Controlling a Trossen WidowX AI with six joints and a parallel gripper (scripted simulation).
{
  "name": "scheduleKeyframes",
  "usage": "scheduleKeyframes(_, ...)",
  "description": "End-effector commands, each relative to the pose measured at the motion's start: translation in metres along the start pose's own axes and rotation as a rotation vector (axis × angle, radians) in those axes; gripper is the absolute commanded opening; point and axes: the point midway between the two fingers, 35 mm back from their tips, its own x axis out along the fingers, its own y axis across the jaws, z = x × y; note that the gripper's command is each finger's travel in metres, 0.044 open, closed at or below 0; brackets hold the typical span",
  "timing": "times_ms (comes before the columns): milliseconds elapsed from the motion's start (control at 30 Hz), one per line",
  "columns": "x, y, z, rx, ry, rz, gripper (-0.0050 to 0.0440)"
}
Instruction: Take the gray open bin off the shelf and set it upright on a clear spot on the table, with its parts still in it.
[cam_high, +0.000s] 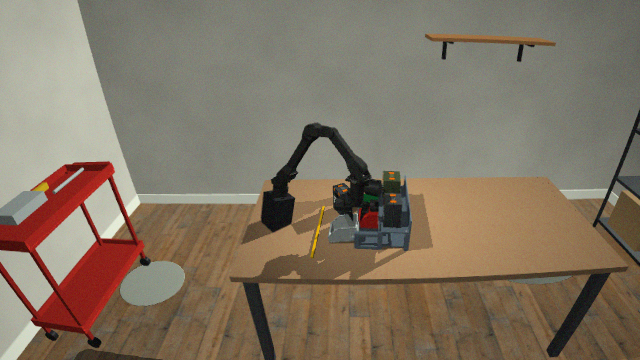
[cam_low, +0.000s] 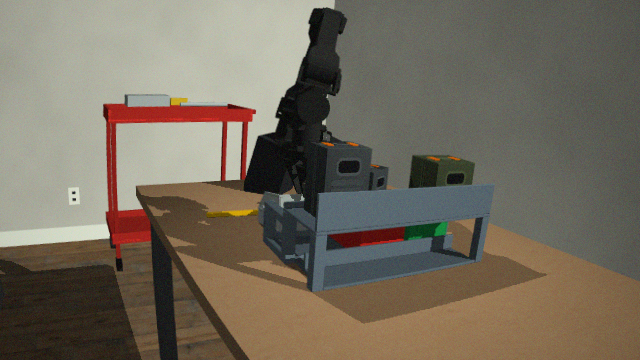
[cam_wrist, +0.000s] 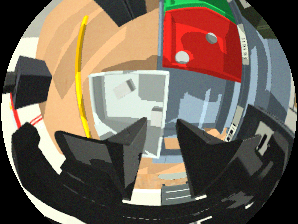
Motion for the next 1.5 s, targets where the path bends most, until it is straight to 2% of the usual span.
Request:
scheduleKeyframes(0,-0.007,-0.005,0.0,-0.001,0.011,-0.026,0.015)
scheduleKeyframes(300,0.002,-0.005,-0.001,-0.001,0.011,-0.026,0.015)
scheduleKeyframes(700,0.002,-0.005,-0.001,-0.001,0.011,-0.026,0.015)
scheduleKeyframes(867,0.01,-0.005,-0.001,-0.001,0.011,-0.026,0.015)
scheduleKeyframes(1467,0.009,-0.005,-0.001,-0.001,0.011,-0.026,0.015)
